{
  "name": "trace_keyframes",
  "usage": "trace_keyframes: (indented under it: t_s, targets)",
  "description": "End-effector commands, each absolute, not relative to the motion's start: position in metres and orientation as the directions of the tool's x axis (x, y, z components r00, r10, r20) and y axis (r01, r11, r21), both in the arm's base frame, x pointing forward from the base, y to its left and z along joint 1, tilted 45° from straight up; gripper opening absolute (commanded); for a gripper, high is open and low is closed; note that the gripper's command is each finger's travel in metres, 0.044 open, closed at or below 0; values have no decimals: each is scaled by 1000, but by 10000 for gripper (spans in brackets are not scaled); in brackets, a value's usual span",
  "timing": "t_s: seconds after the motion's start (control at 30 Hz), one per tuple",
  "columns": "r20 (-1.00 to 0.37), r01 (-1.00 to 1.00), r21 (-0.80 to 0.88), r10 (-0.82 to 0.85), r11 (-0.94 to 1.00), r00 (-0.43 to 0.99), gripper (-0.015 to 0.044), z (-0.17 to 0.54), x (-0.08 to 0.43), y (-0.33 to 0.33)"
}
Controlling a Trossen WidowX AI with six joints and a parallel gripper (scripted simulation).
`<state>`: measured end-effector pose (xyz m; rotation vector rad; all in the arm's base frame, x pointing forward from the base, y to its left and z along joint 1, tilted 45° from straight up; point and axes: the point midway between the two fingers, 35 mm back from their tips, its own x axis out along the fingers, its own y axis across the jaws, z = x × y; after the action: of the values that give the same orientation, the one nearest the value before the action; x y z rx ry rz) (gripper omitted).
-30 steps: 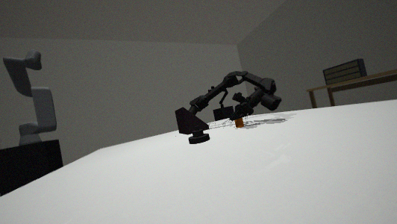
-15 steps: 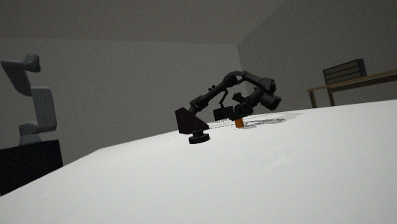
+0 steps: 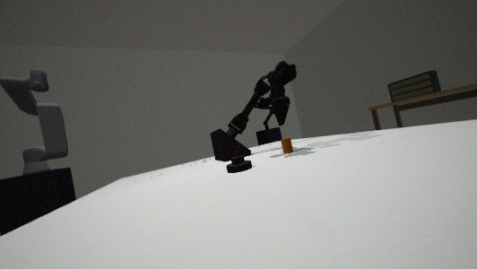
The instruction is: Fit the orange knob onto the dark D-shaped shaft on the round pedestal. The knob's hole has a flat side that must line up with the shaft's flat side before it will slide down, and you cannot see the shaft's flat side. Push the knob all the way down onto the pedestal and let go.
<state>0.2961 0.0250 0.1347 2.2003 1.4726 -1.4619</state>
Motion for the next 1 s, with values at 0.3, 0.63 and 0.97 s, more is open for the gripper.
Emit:
trace_keyframes:
  t_s: [0.3, 0.63, 0.97]
  targets:
    - [-707, 818, -316, 694, -481, 135, 440, 142, 295, 23]
    - [-707, 931, 330, 694, 155, 135, 440, 142, 295, 23]
    - [-707, 333, 692, 694, 641, 135, 440, 141, 295, 24]
